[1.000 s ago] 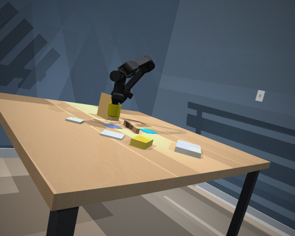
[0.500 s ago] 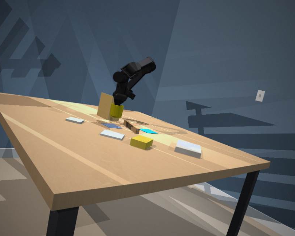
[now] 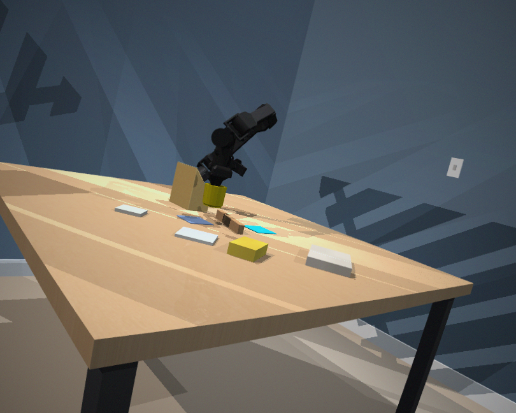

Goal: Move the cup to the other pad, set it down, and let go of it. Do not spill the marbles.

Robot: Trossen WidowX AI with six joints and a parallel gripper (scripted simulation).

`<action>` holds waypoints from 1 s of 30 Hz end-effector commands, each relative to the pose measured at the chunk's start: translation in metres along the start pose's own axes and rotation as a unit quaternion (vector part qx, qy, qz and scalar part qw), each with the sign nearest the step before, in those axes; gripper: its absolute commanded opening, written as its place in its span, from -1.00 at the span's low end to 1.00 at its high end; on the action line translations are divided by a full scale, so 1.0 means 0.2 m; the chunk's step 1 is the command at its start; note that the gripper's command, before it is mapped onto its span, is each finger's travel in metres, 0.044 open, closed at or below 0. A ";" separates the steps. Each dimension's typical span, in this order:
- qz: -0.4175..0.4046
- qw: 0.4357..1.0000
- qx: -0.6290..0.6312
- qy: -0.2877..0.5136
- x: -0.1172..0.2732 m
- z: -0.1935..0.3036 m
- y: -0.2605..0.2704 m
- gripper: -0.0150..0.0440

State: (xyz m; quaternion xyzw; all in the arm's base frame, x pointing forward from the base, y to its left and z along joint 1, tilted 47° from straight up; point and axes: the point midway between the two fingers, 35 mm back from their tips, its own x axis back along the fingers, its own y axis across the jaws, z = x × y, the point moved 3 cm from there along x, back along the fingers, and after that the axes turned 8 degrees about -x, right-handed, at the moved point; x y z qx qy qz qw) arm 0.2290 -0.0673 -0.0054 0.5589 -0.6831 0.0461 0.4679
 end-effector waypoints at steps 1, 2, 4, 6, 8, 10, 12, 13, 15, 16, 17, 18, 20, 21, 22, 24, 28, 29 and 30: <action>0.001 1.000 0.001 -0.002 0.00 -0.05 0.02 -0.49; 0.000 1.000 0.001 -0.002 0.00 -0.06 0.03 -0.49; 0.000 1.000 0.001 -0.002 0.00 -0.09 0.04 -0.49; 0.000 1.000 0.001 -0.002 0.00 -0.11 0.04 -0.49; 0.000 1.000 0.001 -0.002 0.00 -0.13 0.05 -0.49; 0.000 1.000 0.001 -0.002 0.01 -0.16 0.06 -0.49; 0.000 1.000 0.001 -0.002 0.01 -0.18 0.07 -0.49; 0.000 1.000 0.001 -0.002 0.01 -0.19 0.08 -0.49; 0.000 1.000 0.001 -0.002 0.01 -0.22 0.09 -0.49; 0.000 1.000 0.001 -0.002 0.01 -0.23 0.09 -0.49; 0.000 1.000 0.001 -0.002 0.01 -0.24 0.10 -0.49; 0.000 1.000 0.001 -0.002 0.01 -0.25 0.10 -0.49; 0.000 1.000 0.001 -0.003 0.01 -0.28 0.11 -0.49; 0.000 1.000 0.001 -0.003 0.01 -0.29 0.12 -0.49; 0.000 1.000 0.001 -0.003 0.01 -0.30 0.12 -0.49; 0.000 1.000 0.001 -0.003 0.01 -0.33 0.13 -0.49; -0.001 1.000 0.001 -0.003 0.01 -0.38 0.15 -0.49; -0.001 1.000 0.001 -0.003 0.01 -0.39 0.16 -0.49; -0.001 1.000 0.001 -0.003 0.01 -0.40 0.16 -0.49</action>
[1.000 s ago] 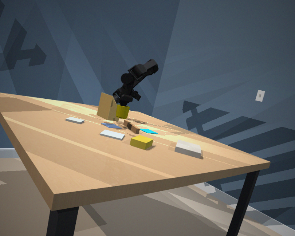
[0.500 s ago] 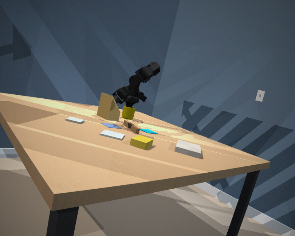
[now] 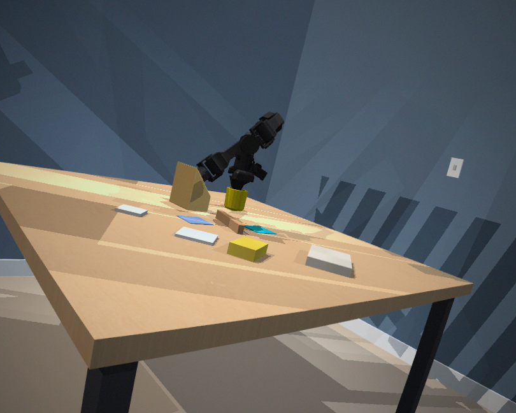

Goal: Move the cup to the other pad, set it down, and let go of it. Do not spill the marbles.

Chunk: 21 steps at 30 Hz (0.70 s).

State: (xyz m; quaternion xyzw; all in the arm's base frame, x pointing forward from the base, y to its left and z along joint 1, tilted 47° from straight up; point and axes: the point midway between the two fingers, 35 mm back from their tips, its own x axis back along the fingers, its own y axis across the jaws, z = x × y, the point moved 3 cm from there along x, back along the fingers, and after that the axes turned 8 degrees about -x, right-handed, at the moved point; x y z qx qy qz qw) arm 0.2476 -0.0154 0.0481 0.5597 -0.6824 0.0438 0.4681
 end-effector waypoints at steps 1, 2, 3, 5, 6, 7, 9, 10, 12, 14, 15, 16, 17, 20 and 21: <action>0.001 1.000 0.002 -0.002 0.01 -0.06 0.02 -0.49; 0.001 1.000 0.002 -0.002 0.01 -0.07 0.03 -0.49; 0.001 1.000 0.002 -0.002 0.01 -0.08 0.03 -0.49; 0.001 1.000 0.002 -0.002 0.01 -0.11 0.04 -0.49; 0.001 1.000 0.002 -0.002 0.01 -0.12 0.05 -0.49; 0.001 1.000 0.002 -0.002 0.01 -0.13 0.06 -0.49; 0.001 1.000 0.002 -0.003 0.01 -0.16 0.07 -0.49; 0.001 1.000 0.002 -0.003 0.01 -0.17 0.07 -0.49; 0.001 1.000 0.002 -0.003 0.01 -0.19 0.08 -0.49; 0.001 1.000 0.002 -0.003 0.01 -0.22 0.09 -0.49; 0.001 1.000 0.002 -0.003 0.01 -0.23 0.10 -0.49; 0.001 1.000 0.002 -0.003 0.01 -0.24 0.10 -0.49; 0.001 1.000 0.002 -0.003 0.01 -0.25 0.11 -0.49; 0.001 1.000 0.002 -0.003 0.01 -0.29 0.12 -0.49; 0.001 1.000 0.002 -0.003 0.01 -0.30 0.13 -0.49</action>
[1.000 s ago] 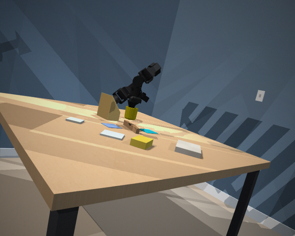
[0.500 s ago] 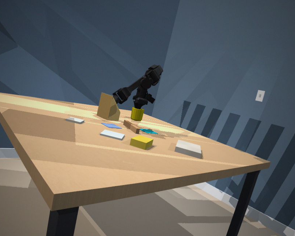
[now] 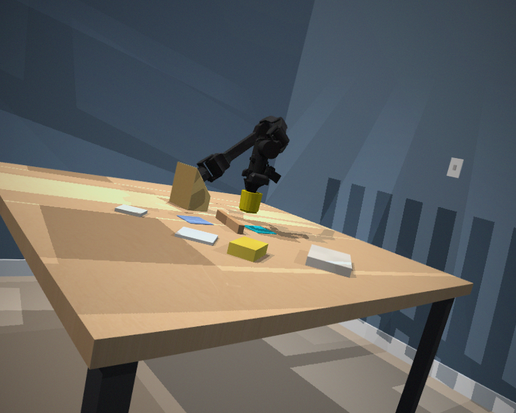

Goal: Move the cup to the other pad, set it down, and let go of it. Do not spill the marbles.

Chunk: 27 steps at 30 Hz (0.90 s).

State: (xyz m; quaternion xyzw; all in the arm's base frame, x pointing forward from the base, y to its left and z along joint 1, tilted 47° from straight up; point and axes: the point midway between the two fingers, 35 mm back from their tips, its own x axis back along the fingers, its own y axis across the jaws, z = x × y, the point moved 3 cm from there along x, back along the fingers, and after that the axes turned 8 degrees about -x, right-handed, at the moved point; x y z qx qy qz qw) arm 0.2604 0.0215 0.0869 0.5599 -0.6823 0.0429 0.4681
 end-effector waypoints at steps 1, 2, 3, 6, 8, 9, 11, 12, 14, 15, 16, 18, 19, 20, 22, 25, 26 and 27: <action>0.001 1.000 0.003 -0.003 0.01 -0.06 0.03 -0.49; 0.001 1.000 0.003 -0.003 0.01 -0.07 0.03 -0.49; 0.001 1.000 0.003 -0.003 0.01 -0.09 0.04 -0.49; 0.001 1.000 0.003 -0.003 0.01 -0.13 0.06 -0.49; 0.001 1.000 0.003 -0.003 0.01 -0.15 0.07 -0.49; 0.001 1.000 0.003 -0.003 0.01 -0.17 0.07 -0.49; 0.001 1.000 0.003 -0.003 0.01 -0.19 0.08 -0.49; 0.001 1.000 0.003 -0.003 0.02 -0.21 0.09 -0.49; 0.001 1.000 0.003 -0.004 0.02 -0.23 0.10 -0.49; 0.001 1.000 0.003 -0.004 0.02 -0.24 0.11 -0.49; 0.001 1.000 0.003 -0.004 0.02 -0.25 0.12 -0.49; 0.001 1.000 0.003 -0.004 0.02 -0.26 0.12 -0.49; 0.001 1.000 0.003 -0.004 0.02 -0.26 0.12 -0.49; 0.001 1.000 0.003 -0.004 0.01 -0.26 0.12 -0.49; 0.001 1.000 0.003 -0.004 0.00 -0.26 0.12 -0.49; 0.001 1.000 0.003 -0.004 -0.02 -0.26 0.12 -0.49; 0.001 1.000 0.003 -0.004 -0.02 -0.26 0.12 -0.49; 0.001 1.000 0.003 -0.004 -0.03 -0.26 0.12 -0.49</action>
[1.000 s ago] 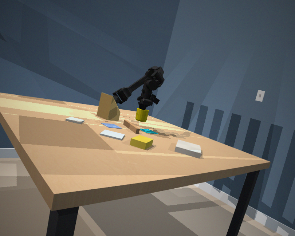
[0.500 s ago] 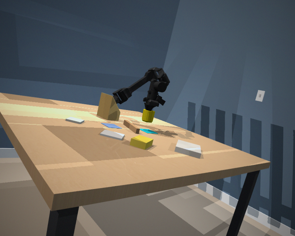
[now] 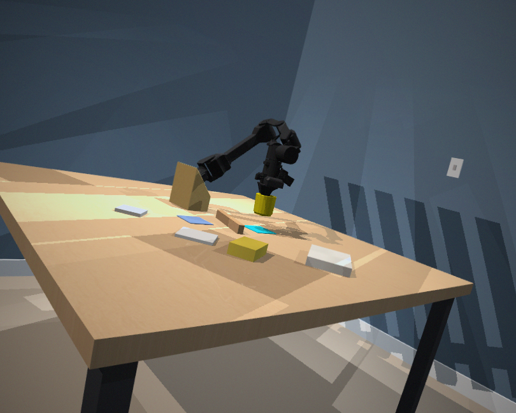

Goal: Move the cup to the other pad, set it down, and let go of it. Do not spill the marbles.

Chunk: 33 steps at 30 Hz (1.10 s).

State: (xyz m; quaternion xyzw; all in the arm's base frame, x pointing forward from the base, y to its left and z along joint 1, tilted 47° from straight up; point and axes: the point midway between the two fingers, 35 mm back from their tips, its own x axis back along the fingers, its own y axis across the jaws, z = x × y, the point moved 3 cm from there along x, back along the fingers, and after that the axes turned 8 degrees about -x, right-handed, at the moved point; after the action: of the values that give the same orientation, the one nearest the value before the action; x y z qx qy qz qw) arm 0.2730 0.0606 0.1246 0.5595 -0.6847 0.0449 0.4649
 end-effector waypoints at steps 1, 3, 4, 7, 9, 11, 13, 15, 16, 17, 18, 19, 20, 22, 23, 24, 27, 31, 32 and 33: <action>-0.002 1.000 0.000 -0.002 -0.03 0.00 0.01 -0.49; -0.002 1.000 0.000 -0.002 -0.04 0.00 0.01 -0.49; -0.002 1.000 0.000 -0.002 -0.05 0.00 0.01 -0.49; -0.002 1.000 0.000 -0.002 -0.07 -0.01 0.00 -0.49; -0.002 1.000 0.000 -0.002 -0.08 -0.01 0.00 -0.49; -0.002 1.000 0.000 -0.002 -0.10 -0.01 0.00 -0.49; -0.002 1.000 0.000 -0.002 -0.11 -0.01 0.00 -0.49; -0.002 1.000 0.000 -0.002 -0.12 -0.01 0.00 -0.49; -0.002 1.000 0.000 -0.002 -0.13 -0.01 0.01 -0.49; -0.002 1.000 0.000 -0.002 -0.14 -0.01 0.01 -0.49; -0.002 1.000 0.000 -0.002 -0.15 -0.01 0.01 -0.49; -0.002 1.000 0.000 -0.002 -0.15 -0.01 0.01 -0.49; -0.002 1.000 0.000 -0.002 -0.16 -0.01 0.01 -0.49; -0.002 1.000 0.000 -0.002 -0.17 -0.01 0.01 -0.49; -0.002 1.000 0.000 -0.002 -0.18 -0.01 0.01 -0.49; -0.002 1.000 0.000 -0.002 -0.19 -0.01 0.01 -0.49; -0.002 1.000 0.000 -0.002 -0.21 -0.01 0.01 -0.49; -0.002 1.000 0.000 -0.003 -0.23 -0.01 0.01 -0.49; -0.002 1.000 0.000 -0.003 -0.24 -0.01 0.01 -0.49; -0.002 1.000 0.000 -0.003 -0.24 -0.01 0.01 -0.49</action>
State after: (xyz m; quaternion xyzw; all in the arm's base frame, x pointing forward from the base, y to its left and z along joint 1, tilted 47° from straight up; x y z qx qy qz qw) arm 0.2703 0.0941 0.0960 0.5599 -0.6857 0.0457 0.4628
